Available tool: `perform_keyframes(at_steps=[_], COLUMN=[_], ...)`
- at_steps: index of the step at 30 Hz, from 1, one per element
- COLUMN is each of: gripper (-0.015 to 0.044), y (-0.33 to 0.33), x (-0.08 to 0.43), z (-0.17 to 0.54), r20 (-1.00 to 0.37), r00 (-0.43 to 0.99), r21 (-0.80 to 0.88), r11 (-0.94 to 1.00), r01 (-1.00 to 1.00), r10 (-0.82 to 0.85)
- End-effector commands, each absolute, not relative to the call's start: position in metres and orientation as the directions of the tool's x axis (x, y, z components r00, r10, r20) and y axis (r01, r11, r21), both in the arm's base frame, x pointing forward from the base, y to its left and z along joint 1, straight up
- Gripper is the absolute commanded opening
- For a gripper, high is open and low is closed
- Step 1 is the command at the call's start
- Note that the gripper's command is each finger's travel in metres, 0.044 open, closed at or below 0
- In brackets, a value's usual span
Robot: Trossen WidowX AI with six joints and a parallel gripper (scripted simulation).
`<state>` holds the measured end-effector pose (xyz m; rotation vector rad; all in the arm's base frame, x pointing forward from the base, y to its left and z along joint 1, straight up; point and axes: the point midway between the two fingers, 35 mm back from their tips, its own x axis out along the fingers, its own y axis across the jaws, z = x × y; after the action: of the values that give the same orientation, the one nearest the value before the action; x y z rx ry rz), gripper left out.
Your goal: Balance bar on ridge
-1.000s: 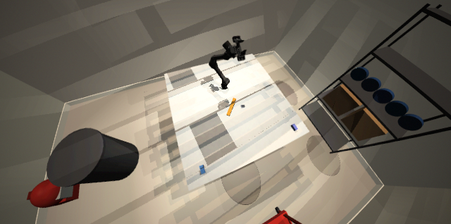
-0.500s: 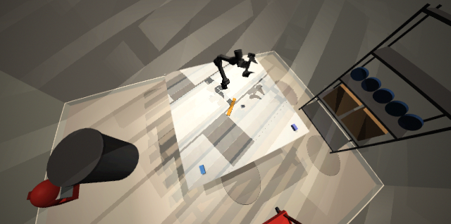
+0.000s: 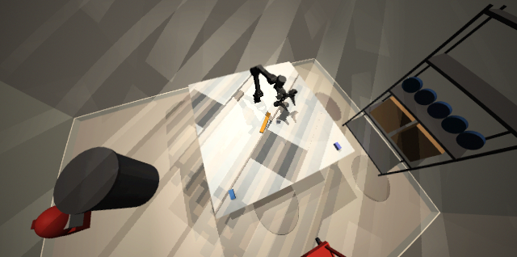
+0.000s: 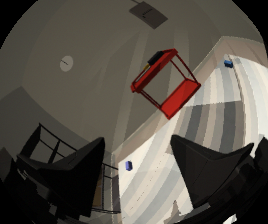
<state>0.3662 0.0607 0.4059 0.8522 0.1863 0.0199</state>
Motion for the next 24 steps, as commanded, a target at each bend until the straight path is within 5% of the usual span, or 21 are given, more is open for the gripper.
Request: perform_keyframes(at_steps=[1,11,24], gripper=[0.0315,0.0315,0.0315], y=[0.045,0.01,-0.032], x=[0.38,0.386,0.344], z=[0.358,0.267,0.161], r20=[-0.314,-0.619,-0.932], r00=[0.948,0.785,0.357], r21=[0.68,0.491,0.191], r11=[0.707,0.76,0.754], r01=[0.193,0.426,0.628], r10=[0.043,-0.04,-0.061])
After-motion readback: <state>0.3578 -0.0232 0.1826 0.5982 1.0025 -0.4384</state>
